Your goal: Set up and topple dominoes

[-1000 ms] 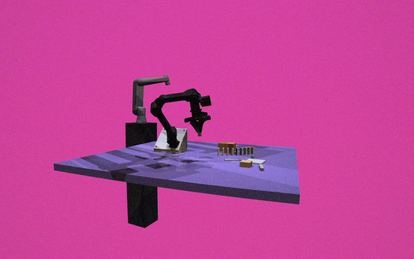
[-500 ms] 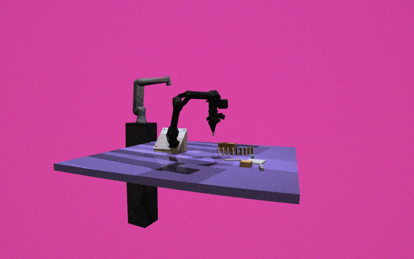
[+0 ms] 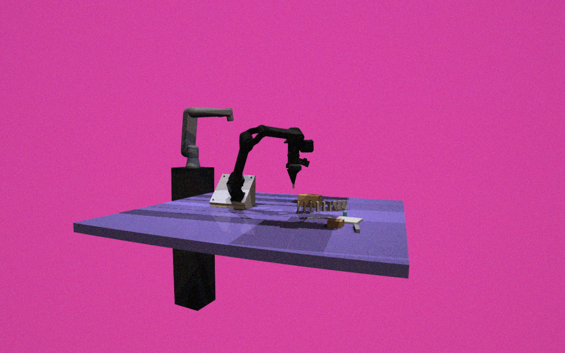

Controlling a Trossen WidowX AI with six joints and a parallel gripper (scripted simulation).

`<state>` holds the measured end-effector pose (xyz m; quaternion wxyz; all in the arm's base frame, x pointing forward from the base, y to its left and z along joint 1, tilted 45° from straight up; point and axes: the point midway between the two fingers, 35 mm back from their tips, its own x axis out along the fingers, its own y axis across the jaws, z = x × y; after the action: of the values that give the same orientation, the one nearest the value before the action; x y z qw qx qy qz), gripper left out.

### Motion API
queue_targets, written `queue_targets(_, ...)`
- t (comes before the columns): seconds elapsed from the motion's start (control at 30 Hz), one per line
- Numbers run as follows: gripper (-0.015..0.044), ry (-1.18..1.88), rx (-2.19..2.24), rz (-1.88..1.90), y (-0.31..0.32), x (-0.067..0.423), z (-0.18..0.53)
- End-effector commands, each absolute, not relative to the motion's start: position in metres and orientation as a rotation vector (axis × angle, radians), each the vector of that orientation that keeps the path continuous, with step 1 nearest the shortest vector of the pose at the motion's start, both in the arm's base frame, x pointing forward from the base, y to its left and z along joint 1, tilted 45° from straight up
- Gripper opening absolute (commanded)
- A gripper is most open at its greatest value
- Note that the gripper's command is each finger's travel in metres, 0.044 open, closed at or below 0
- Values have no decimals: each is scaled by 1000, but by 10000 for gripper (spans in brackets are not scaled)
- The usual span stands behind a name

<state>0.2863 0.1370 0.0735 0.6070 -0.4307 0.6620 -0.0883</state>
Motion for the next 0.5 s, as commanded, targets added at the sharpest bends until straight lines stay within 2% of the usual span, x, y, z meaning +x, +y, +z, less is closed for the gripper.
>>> queue_targets(0.0, 107, 1536, -1002, -208, 125, 290, 62)
queue_targets(0.47, 107, 1534, -1003, -211, 81, 296, 17)
